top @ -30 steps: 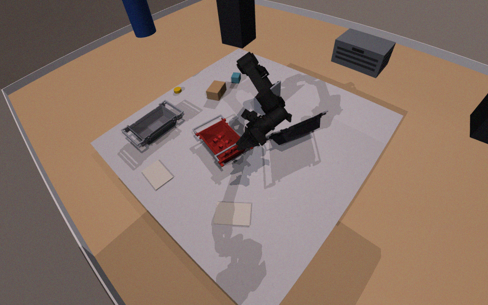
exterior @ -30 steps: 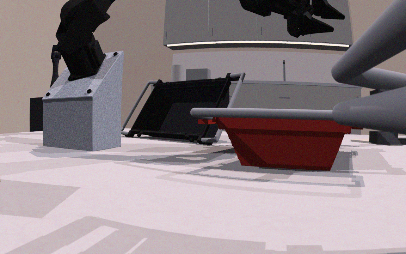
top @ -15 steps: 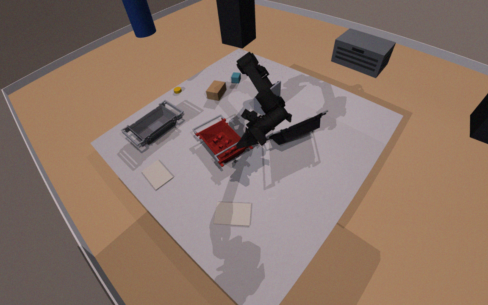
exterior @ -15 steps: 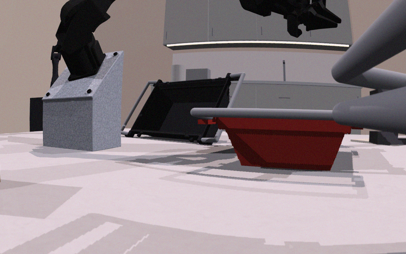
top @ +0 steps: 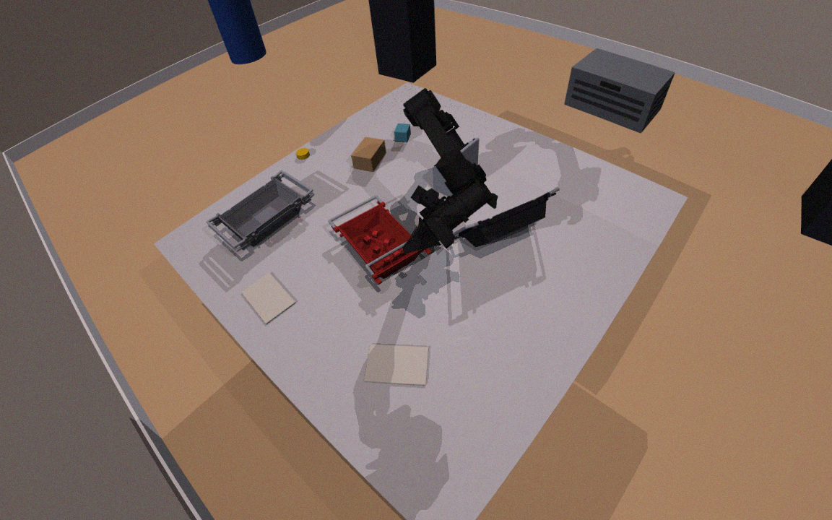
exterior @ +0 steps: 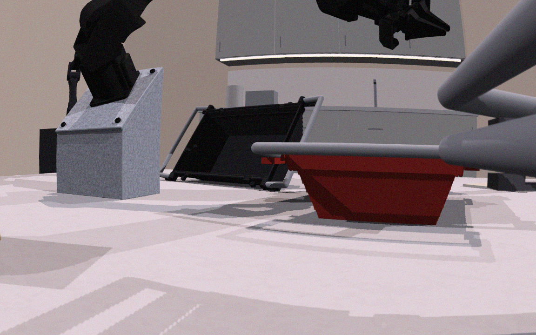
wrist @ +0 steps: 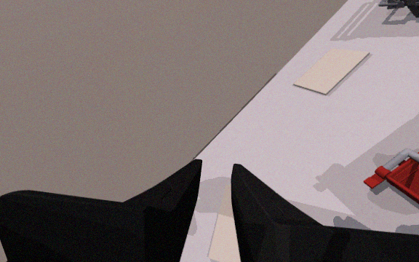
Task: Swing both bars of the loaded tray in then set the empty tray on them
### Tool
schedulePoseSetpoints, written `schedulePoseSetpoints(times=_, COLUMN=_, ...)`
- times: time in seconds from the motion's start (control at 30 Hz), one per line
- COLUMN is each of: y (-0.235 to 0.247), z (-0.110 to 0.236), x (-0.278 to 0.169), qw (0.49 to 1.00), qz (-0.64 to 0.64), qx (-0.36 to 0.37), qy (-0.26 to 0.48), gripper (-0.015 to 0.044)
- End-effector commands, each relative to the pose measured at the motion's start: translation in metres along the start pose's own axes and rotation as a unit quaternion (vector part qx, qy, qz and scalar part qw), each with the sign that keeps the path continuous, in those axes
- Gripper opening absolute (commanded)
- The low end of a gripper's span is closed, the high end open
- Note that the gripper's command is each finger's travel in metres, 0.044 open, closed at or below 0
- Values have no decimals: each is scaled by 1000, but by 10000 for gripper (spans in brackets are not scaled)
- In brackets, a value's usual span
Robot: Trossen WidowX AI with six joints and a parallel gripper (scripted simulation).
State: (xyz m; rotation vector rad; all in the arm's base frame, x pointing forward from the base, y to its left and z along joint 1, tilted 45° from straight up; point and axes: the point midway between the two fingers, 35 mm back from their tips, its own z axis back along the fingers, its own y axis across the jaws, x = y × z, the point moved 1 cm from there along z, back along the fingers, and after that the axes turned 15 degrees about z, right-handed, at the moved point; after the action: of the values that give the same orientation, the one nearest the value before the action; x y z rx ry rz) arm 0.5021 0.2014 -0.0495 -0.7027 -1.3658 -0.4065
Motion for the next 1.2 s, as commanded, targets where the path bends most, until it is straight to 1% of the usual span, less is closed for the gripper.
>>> schedulePoseSetpoints(times=0.0, y=0, z=0, x=0, qw=1000, qz=0, qx=0, qy=0, gripper=86)
schedulePoseSetpoints(times=0.43, y=-1, z=-2, x=0, qw=1000, qz=4, qx=0, qy=1, gripper=86)
schedulePoseSetpoints(times=0.5, y=-10, z=-16, x=-2, qw=999, qz=33, qx=3, qy=10, gripper=86)
schedulePoseSetpoints(times=0.7, y=-47, z=-73, x=22, qw=990, qz=126, qx=-13, qy=61, gripper=86)
schedulePoseSetpoints(times=0.87, y=-98, z=-118, x=40, qw=971, qz=203, qx=-27, qy=126, gripper=86)
schedulePoseSetpoints(times=1.0, y=-135, z=-137, x=47, qw=954, qz=243, qx=-32, qy=171, gripper=86)
schedulePoseSetpoints(times=1.17, y=-179, z=-152, x=53, qw=933, qz=280, qx=-37, qy=224, gripper=86)
